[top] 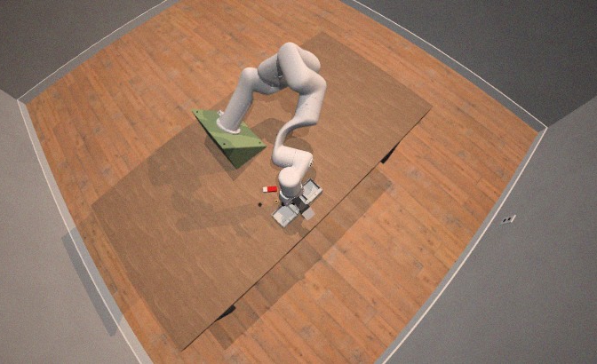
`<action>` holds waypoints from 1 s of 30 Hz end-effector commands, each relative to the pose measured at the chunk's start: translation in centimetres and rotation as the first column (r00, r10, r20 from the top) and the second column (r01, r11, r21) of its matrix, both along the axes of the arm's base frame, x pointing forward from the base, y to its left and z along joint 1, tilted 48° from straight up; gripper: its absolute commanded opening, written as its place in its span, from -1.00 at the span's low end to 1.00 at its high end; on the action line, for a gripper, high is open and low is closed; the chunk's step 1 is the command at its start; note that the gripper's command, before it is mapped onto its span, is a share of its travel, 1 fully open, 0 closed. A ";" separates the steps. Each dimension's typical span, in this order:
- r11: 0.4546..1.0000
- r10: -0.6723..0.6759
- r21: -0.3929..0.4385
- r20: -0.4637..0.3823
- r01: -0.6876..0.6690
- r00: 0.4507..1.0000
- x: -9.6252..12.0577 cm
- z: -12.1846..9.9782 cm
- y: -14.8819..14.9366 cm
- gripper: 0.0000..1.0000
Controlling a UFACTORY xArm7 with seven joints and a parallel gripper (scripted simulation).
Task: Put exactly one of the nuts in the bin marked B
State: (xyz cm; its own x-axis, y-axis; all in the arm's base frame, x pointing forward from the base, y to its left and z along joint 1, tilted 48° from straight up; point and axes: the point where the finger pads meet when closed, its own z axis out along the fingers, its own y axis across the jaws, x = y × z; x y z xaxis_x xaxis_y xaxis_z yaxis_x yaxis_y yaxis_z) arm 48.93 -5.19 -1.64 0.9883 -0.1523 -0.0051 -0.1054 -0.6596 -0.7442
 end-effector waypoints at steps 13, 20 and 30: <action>1.000 -0.005 -0.005 0.003 0.005 1.000 0.3 -0.6 2.2 -0.85; 1.000 -0.005 -0.005 0.003 0.005 1.000 0.4 -1.5 3.2 -0.85; 1.000 -0.005 -0.004 0.003 0.005 1.000 0.7 -3.0 4.8 -0.85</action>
